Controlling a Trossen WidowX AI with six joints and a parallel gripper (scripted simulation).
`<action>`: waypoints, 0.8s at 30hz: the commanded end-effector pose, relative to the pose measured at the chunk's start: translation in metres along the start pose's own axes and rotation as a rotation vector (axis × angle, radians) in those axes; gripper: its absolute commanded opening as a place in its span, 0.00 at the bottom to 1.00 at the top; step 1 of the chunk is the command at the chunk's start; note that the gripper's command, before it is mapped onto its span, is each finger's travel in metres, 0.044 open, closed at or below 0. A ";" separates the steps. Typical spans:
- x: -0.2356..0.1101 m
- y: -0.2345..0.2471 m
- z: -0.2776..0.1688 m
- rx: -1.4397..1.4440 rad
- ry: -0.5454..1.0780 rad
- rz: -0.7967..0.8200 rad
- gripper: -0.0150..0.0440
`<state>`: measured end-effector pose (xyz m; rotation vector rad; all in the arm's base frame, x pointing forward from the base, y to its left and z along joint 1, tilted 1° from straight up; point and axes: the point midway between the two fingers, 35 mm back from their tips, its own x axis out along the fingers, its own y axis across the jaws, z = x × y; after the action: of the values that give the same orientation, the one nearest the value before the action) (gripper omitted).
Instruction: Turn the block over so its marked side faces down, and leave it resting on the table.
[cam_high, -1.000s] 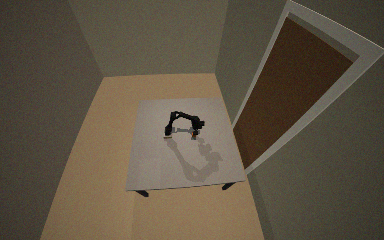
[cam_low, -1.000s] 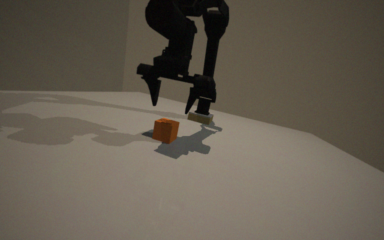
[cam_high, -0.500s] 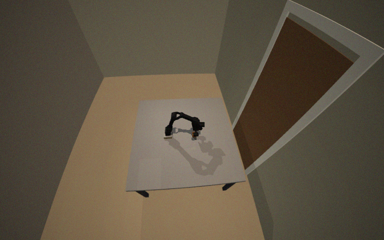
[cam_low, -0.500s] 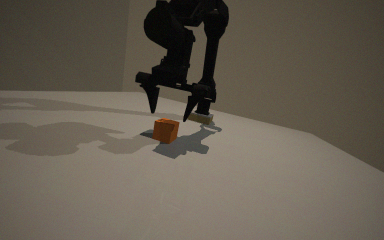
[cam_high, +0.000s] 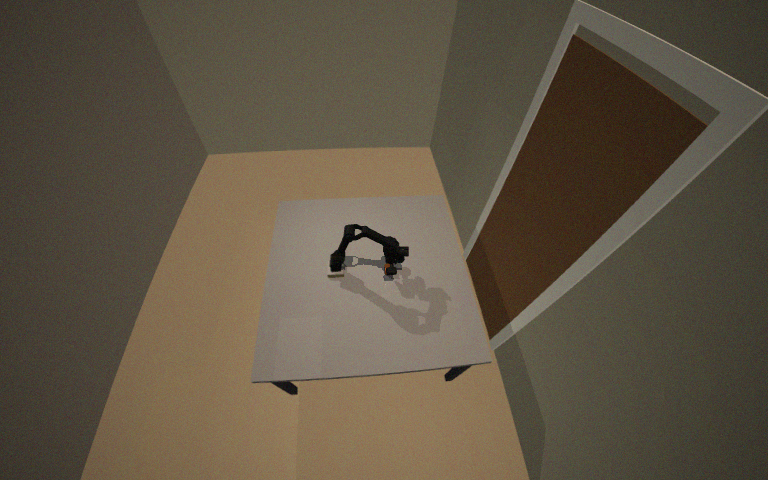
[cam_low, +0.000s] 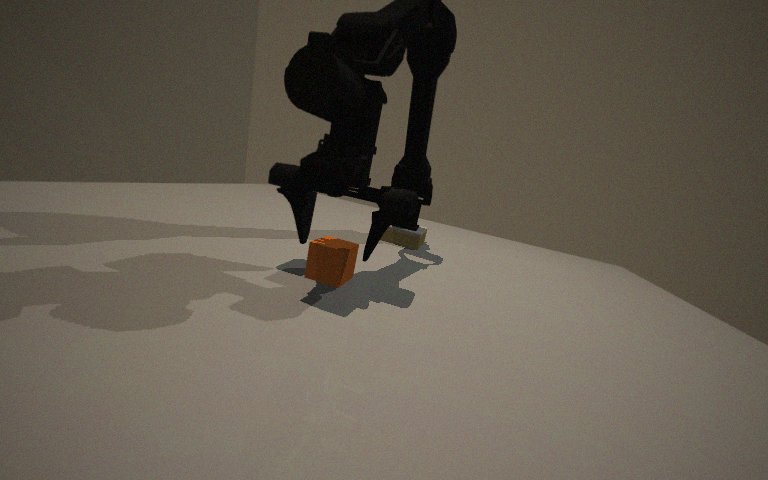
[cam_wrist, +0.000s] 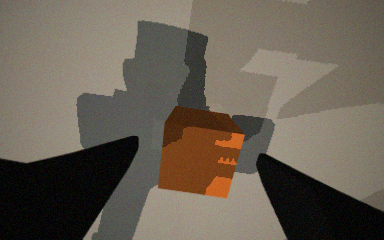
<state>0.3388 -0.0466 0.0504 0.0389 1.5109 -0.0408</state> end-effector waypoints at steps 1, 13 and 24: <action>0.009 0.000 -0.003 0.005 0.012 -0.002 1.00; 0.010 0.000 -0.003 0.005 0.012 -0.002 0.61; 0.010 0.000 -0.003 0.005 0.012 -0.002 0.49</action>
<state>0.3369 -0.0464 0.0415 0.0394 1.5205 -0.0412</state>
